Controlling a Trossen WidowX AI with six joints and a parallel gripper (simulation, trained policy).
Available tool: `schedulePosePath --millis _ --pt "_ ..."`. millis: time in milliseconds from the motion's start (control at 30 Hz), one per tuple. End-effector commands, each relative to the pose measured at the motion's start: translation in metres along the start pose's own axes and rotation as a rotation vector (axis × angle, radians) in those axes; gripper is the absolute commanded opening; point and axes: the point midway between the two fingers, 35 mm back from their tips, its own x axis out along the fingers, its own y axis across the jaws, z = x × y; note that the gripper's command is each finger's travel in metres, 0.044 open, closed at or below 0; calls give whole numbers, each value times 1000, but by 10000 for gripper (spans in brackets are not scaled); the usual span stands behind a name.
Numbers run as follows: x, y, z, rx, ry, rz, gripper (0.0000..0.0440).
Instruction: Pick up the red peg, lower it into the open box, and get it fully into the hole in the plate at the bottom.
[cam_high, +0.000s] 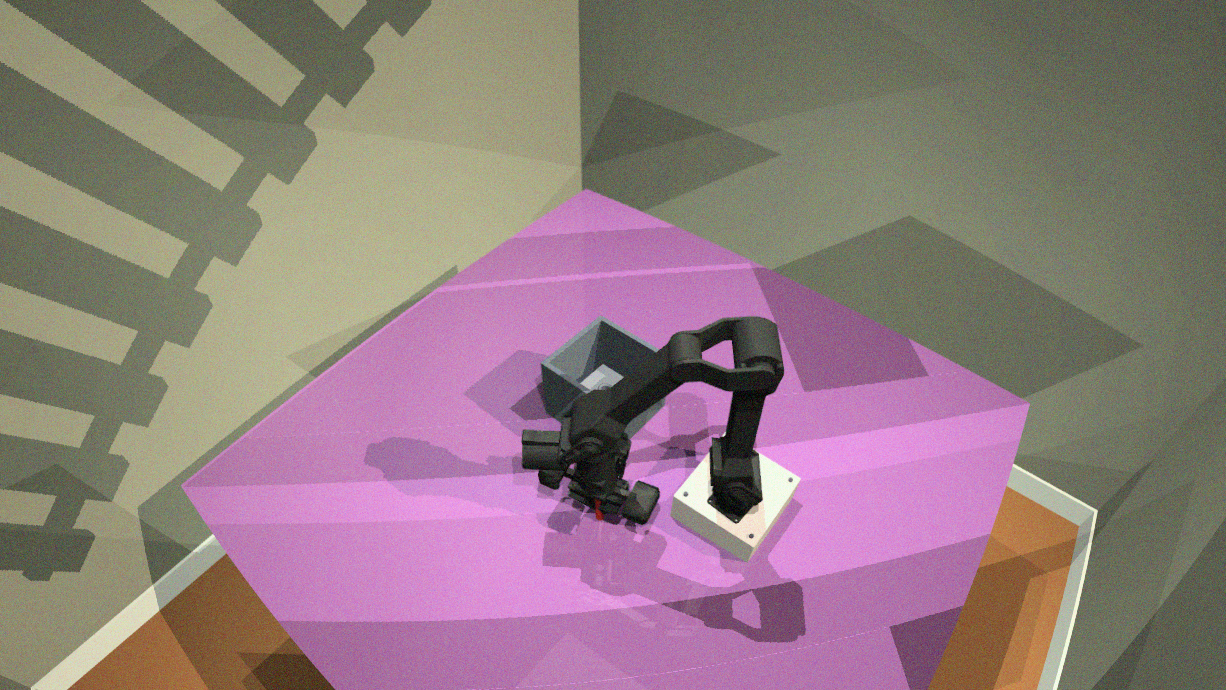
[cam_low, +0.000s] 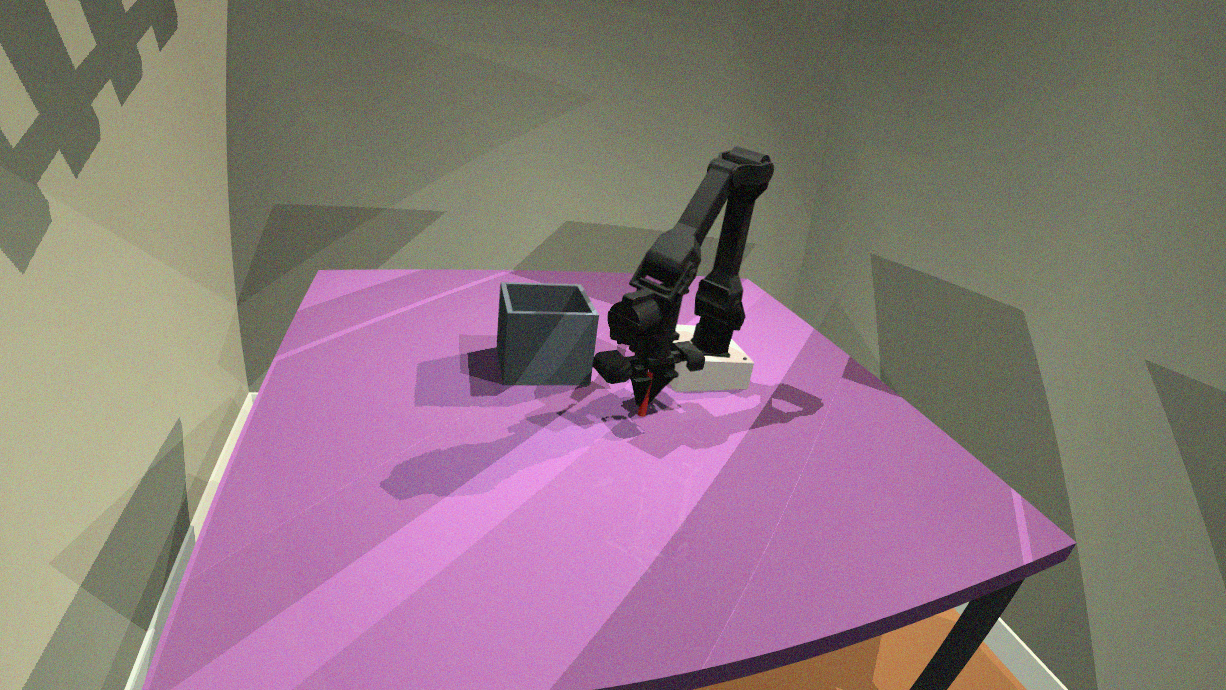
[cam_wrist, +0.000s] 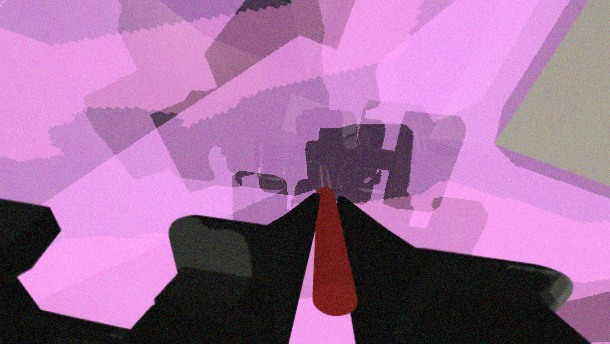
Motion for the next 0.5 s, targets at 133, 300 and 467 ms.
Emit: schedulePosePath --millis 133,300,467 --pt "-11 16 -7 -5 31 57 0" --pt "-25 26 -9 10 56 100 0" --pt "-43 37 -11 15 81 152 0"
